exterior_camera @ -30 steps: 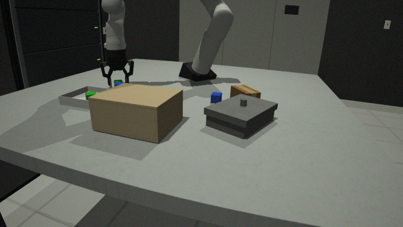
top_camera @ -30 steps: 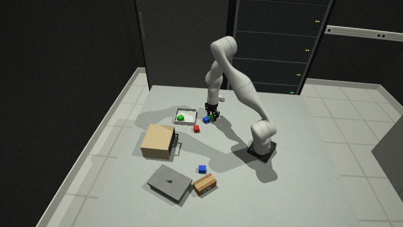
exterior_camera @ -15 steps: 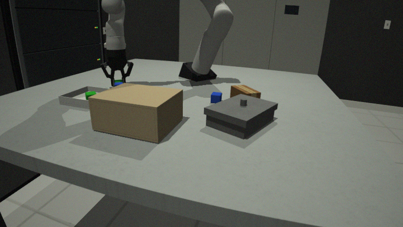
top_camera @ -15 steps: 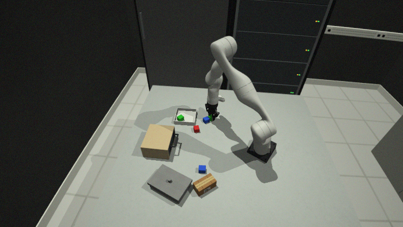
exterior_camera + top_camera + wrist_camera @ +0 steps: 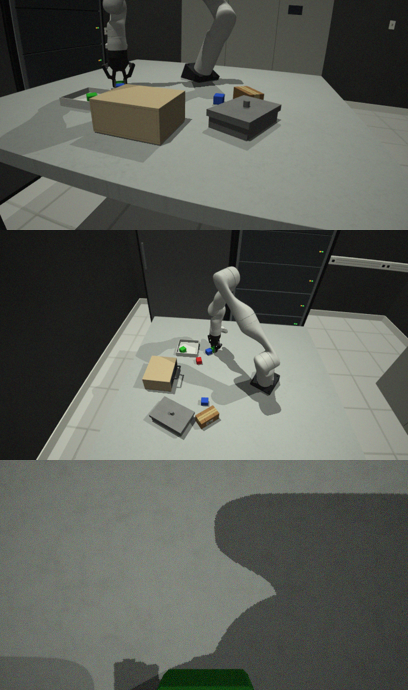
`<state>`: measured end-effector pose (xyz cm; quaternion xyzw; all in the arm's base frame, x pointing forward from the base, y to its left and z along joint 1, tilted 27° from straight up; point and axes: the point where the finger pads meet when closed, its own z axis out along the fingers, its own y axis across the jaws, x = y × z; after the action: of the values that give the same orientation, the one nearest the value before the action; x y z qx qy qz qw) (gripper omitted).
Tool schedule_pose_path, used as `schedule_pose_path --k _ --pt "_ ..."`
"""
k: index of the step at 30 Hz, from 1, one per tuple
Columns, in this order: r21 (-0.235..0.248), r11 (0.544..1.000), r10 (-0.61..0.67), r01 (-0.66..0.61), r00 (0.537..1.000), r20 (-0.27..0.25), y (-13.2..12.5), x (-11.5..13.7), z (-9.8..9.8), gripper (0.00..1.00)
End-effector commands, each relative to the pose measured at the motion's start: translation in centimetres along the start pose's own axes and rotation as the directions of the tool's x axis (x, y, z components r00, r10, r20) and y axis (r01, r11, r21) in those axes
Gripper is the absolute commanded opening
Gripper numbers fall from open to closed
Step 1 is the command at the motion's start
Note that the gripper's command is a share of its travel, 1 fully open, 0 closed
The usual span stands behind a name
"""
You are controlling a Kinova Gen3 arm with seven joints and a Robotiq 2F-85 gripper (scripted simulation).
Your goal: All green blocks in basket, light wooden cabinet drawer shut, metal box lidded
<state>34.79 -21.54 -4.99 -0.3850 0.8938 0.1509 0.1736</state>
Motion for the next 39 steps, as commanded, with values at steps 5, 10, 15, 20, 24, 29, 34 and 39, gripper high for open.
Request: schedule_pose_path --k 5,10,15,20,24,29,34,39 --pt "0.002 1.000 0.003 -0.003 1.000 0.000 0.0 -0.1 0.2 0.10" --pt "-0.001 1.000 0.002 -0.002 1.000 0.002 0.1 -0.2 0.1 0.10" --pt "0.000 1.000 0.001 -0.001 1.000 0.003 0.0 -0.2 -0.6 0.10" --pt "0.002 1.000 0.001 -0.001 1.000 0.003 -0.1 -0.2 -1.3 0.10" --pt "0.004 1.000 0.000 0.000 1.000 0.003 -0.2 -0.3 -2.6 0.10" --pt "0.004 1.000 0.001 -0.001 1.000 0.003 -0.2 -0.2 -4.7 0.10" --pt "0.003 1.000 0.006 -0.006 1.000 -0.001 -0.1 0.0 -6.8 0.10" --pt "0.002 1.000 0.012 -0.012 1.000 -0.004 -0.1 0.2 -8.9 0.10"
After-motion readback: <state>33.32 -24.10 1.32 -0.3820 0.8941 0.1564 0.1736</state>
